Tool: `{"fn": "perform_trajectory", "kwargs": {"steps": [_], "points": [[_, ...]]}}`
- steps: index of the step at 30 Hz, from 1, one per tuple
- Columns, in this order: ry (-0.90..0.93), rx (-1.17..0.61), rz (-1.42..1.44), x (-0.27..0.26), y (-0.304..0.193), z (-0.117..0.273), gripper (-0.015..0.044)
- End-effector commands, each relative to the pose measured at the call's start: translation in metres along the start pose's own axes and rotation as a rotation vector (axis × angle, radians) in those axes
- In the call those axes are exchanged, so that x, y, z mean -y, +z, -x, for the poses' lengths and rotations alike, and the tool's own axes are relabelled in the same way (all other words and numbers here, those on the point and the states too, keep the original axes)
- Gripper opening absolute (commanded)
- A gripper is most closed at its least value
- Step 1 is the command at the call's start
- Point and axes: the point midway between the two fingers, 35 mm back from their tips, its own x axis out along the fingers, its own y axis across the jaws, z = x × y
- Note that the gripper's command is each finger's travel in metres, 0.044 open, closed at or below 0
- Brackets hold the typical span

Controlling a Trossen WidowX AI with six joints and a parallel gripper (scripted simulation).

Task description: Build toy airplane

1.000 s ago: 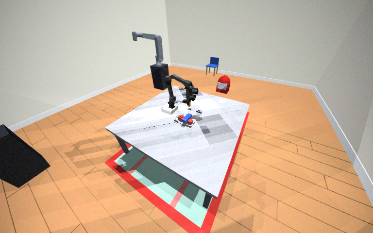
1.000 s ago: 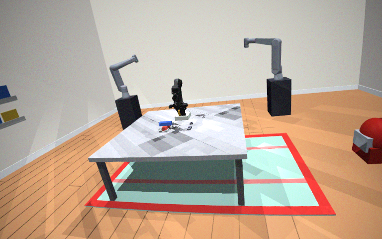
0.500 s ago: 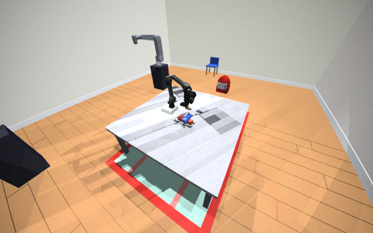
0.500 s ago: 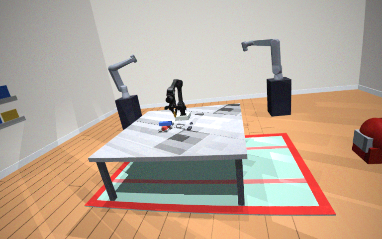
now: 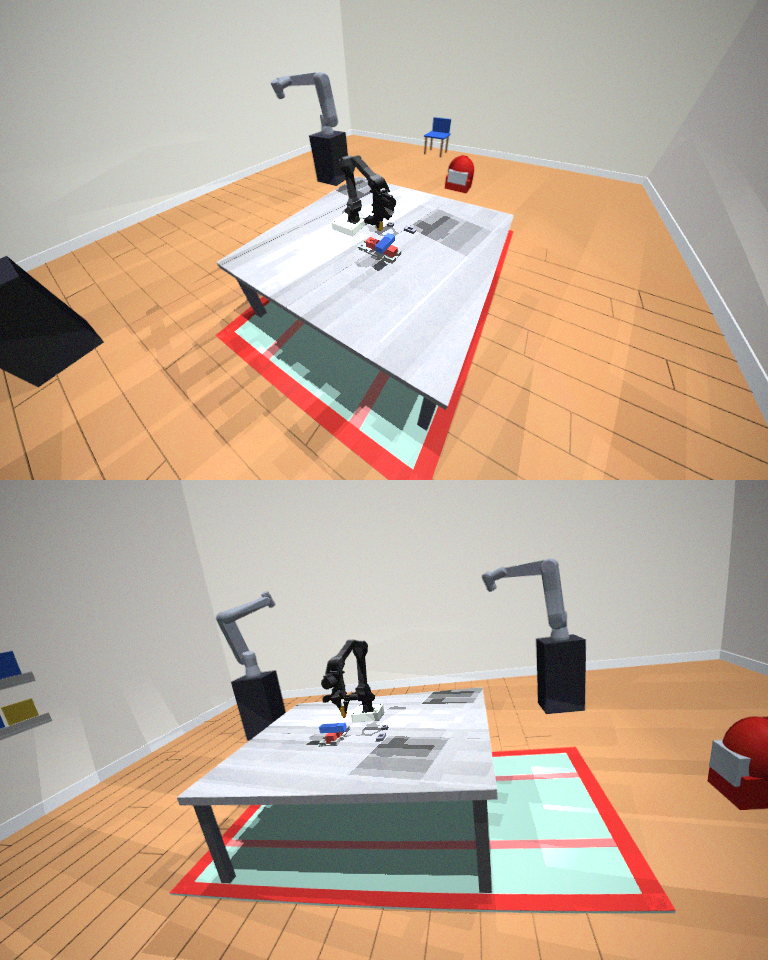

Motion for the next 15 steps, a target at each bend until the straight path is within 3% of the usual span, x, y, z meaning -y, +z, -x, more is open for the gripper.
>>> {"fn": "perform_trajectory", "kwargs": {"steps": [1, 14, 15], "points": [[0.005, -0.006, 0.002, 0.013, -0.005, -0.005, 0.0000], [0.003, -0.006, -0.005, 0.048, -0.020, -0.013, 0.0000], [0.003, -0.006, -0.005, 0.048, -0.020, -0.013, 0.0026]]}}
